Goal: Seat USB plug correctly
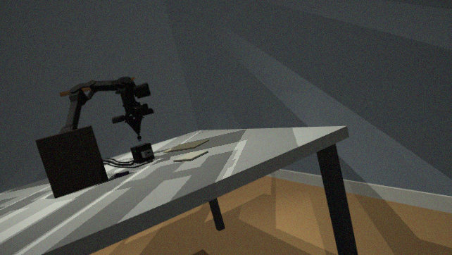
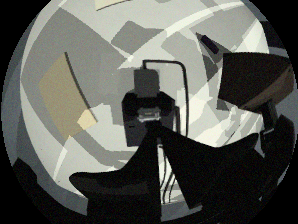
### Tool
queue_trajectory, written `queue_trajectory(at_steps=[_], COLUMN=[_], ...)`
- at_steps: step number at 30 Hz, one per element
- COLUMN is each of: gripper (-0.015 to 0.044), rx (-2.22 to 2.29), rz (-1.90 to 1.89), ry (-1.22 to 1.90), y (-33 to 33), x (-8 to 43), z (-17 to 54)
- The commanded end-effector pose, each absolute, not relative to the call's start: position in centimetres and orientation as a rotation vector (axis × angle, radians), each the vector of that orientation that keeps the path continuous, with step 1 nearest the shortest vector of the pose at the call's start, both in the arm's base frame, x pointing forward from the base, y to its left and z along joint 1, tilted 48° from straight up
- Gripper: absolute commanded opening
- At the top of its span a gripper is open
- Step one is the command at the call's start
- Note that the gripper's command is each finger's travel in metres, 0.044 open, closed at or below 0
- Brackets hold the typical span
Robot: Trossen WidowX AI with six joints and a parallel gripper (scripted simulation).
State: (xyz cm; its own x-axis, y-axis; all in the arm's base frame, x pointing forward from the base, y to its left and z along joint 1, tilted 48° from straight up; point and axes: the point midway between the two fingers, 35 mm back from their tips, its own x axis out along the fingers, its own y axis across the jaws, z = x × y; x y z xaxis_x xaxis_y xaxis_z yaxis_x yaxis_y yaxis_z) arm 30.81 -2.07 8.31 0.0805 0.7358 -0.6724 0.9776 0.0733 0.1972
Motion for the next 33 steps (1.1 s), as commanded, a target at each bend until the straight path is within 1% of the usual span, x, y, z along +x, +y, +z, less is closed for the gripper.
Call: queue_trajectory(at_steps=[1,33], gripper=[0.0,0.0], rx=[1.641,1.008], rz=[-0.385,0.313], ry=[1.704,1.547], y=[-2.03,-2.01], x=[30.76,30.76], z=[8.27,8.27])
